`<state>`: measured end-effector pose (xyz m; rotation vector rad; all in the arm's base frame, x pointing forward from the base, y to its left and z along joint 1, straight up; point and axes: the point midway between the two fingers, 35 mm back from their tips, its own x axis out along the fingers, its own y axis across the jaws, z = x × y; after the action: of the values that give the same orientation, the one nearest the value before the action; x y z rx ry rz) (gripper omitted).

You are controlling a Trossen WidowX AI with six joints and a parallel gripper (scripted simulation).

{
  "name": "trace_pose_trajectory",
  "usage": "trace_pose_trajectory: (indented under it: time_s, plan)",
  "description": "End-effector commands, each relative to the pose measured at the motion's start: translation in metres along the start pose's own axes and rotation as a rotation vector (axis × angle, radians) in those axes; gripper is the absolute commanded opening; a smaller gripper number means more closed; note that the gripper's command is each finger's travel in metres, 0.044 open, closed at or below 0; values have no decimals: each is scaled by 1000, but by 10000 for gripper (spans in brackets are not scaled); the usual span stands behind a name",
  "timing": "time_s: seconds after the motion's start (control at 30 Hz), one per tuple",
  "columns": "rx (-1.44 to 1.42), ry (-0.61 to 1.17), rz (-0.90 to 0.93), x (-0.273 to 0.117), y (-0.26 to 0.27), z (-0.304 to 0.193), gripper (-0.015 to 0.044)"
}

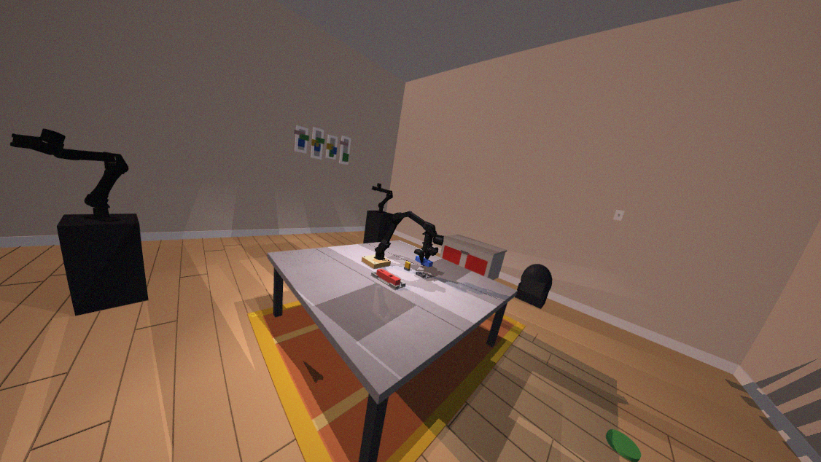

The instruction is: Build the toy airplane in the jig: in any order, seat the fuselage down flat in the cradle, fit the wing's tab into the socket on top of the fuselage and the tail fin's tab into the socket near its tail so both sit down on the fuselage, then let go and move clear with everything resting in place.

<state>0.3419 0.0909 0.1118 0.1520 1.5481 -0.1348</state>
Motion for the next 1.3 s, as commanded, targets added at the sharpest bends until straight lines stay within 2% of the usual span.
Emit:
trace_pose_trajectory:
  time_s: [0.0, 0.37, 1.27]
  plan:
    - [3, -9, 3, -15, 0, 0, 0]
    - [2, -13, 1, -45, -3, -5, 0]
    - [427, -17, -3, -32, -83, 17, 0]
